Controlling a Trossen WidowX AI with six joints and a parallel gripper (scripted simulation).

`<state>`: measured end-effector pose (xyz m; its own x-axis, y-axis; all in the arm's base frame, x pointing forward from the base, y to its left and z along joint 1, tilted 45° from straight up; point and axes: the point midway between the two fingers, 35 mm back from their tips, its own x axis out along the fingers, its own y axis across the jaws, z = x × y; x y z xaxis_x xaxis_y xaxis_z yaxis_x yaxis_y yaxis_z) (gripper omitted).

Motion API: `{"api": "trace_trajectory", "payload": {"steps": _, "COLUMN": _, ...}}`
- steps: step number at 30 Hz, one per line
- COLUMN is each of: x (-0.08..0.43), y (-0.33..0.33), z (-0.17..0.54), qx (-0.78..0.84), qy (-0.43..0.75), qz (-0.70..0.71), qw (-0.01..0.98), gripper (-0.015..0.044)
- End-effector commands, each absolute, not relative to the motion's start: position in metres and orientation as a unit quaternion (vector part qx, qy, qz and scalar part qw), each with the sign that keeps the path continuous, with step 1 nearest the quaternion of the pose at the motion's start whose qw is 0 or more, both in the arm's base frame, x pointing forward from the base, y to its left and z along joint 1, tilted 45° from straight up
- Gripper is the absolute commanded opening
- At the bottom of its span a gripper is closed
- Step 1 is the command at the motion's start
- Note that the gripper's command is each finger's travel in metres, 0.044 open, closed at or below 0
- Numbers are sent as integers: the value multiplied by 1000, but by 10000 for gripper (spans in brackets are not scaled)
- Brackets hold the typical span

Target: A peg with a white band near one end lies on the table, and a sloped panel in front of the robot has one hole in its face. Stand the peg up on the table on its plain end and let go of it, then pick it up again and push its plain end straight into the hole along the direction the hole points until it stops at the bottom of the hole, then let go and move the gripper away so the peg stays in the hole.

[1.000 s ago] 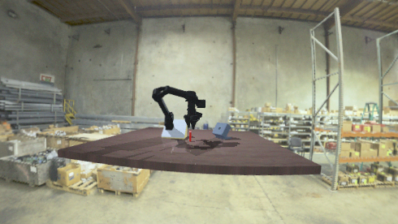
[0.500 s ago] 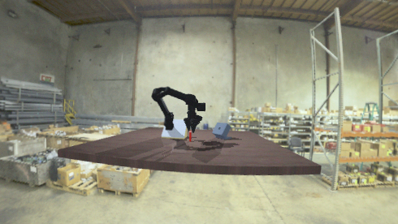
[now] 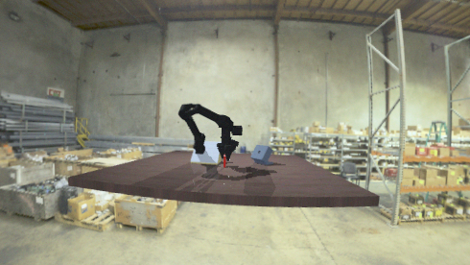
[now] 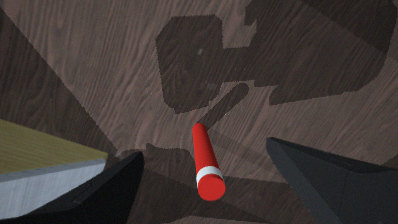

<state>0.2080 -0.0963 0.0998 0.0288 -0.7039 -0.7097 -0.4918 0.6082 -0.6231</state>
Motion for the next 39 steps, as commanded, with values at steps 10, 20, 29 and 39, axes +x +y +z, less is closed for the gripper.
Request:
{"api": "trace_trajectory", "payload": {"steps": 10, "x": 207, "y": -101, "z": 96, "qx": -433, "qy": 691, "qz": -94, "qw": 571, "gripper": 309}}
{"api": "trace_trajectory", "payload": {"steps": 20, "x": 207, "y": -101, "z": 96, "qx": -433, "qy": 691, "qz": -94, "qw": 571, "gripper": 46}}
{"api": "trace_trajectory", "payload": {"steps": 29, "x": 207, "y": -100, "z": 96, "qx": -433, "qy": 691, "qz": -93, "qw": 571, "gripper": 0}}
{"api": "trace_trajectory", "payload": {"steps": 39, "x": 209, "y": -79, "z": 114, "qx": -431, "qy": 692, "qz": -89, "qw": 572, "gripper": 0}}
